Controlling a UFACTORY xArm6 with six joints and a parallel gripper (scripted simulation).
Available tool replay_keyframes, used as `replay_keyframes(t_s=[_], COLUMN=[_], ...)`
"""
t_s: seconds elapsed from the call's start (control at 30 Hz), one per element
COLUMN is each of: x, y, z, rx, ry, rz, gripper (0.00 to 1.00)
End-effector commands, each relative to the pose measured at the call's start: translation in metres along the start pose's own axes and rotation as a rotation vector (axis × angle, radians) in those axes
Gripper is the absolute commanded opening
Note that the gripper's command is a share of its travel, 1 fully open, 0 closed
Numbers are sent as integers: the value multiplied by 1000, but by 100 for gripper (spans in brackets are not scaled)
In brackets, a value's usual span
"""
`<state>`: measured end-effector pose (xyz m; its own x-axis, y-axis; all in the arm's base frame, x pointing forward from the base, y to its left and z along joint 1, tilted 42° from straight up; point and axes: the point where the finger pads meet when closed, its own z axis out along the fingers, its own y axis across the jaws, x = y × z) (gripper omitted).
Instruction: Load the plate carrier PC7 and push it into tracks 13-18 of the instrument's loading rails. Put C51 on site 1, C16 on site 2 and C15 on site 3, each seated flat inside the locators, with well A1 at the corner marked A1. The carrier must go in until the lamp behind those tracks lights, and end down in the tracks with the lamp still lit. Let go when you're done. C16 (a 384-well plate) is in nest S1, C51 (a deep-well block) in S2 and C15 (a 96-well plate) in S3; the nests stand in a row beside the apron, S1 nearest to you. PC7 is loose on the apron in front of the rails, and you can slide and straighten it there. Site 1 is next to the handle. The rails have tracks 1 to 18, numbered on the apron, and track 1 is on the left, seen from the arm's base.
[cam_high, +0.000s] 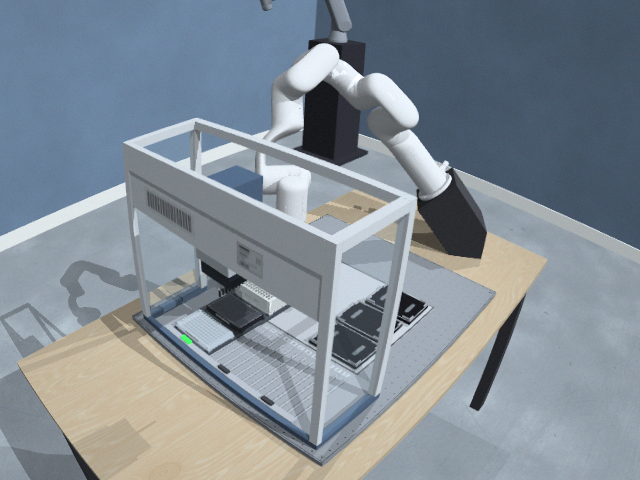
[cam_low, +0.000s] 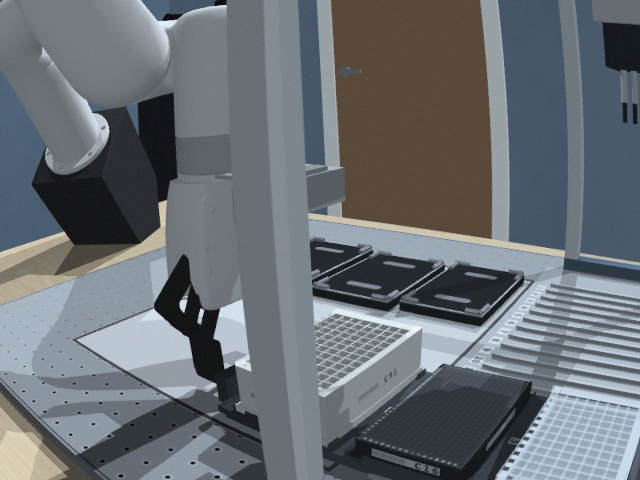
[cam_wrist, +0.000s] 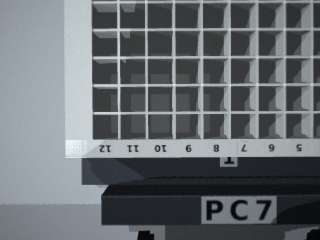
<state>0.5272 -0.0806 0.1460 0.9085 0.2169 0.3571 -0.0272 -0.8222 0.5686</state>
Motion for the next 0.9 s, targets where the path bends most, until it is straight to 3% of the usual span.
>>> replay_keyframes(t_s=[0.0, 0.87], x=[1, 1], y=[0, 0], z=[-4, -44], rx=[0, 0], ry=[3, 3], rz=[1, 1], gripper=[82, 82])
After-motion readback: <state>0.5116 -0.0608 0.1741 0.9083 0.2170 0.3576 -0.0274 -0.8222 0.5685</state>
